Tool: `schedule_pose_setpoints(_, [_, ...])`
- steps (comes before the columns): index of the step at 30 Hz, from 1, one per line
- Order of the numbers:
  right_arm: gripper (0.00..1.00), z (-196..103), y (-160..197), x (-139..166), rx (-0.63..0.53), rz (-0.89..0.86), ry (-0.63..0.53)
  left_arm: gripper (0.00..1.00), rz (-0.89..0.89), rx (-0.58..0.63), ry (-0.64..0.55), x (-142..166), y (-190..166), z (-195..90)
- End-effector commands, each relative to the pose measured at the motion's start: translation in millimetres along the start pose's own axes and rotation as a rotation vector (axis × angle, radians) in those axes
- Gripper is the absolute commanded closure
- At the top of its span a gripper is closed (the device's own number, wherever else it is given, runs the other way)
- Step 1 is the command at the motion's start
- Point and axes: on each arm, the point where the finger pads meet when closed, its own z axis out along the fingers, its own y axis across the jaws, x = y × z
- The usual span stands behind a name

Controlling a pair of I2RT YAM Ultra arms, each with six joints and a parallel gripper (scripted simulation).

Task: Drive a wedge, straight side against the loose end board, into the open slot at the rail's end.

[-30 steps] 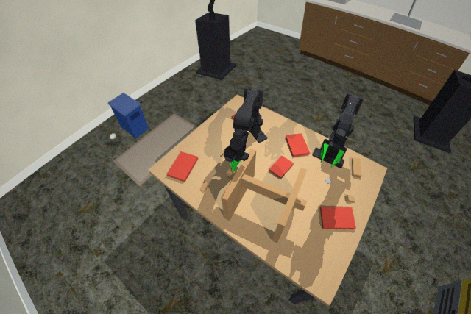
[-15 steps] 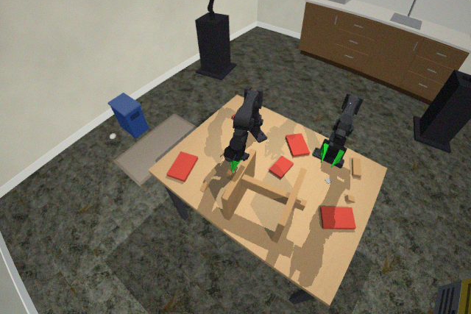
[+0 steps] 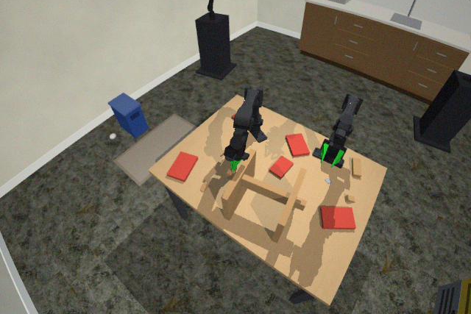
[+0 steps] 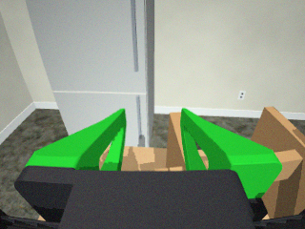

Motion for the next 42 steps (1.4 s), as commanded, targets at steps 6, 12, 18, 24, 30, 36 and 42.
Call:
schedule_pose_setpoints(6, [1.00,43,-12,69,0.038,-0.018,0.272,0.56,0.006,0.006,-0.010,-4,-3,-1])
schedule_pose_setpoints(12, [1.00,43,-12,69,0.038,-0.018,0.272,0.56,0.006,0.006,-0.010,-4,-3,-1])
schedule_pose_setpoints(18, [1.00,43,-12,69,0.038,-0.018,0.272,0.56,0.006,0.006,-0.010,-4,-3,-1])
schedule_pose_setpoints(24, [1.00,-24,-3,-21,-0.011,0.023,-0.089,0.56,0.006,0.006,-0.010,-4,-3,-1])
schedule_pose_setpoints(30, [1.00,-31,1,-16,-0.013,0.013,-0.078,0.56,0.006,0.006,-0.010,-4,-3,-1])
schedule_pose_setpoints(36, [1.00,-45,2,-13,-0.012,0.009,-0.069,0.56,0.006,0.006,-0.010,-4,-3,-1])
schedule_pose_setpoints(42, [1.00,-56,-3,-14,-0.007,0.019,-0.075,0.56,0.006,0.006,-0.010,-4,-3,-1])
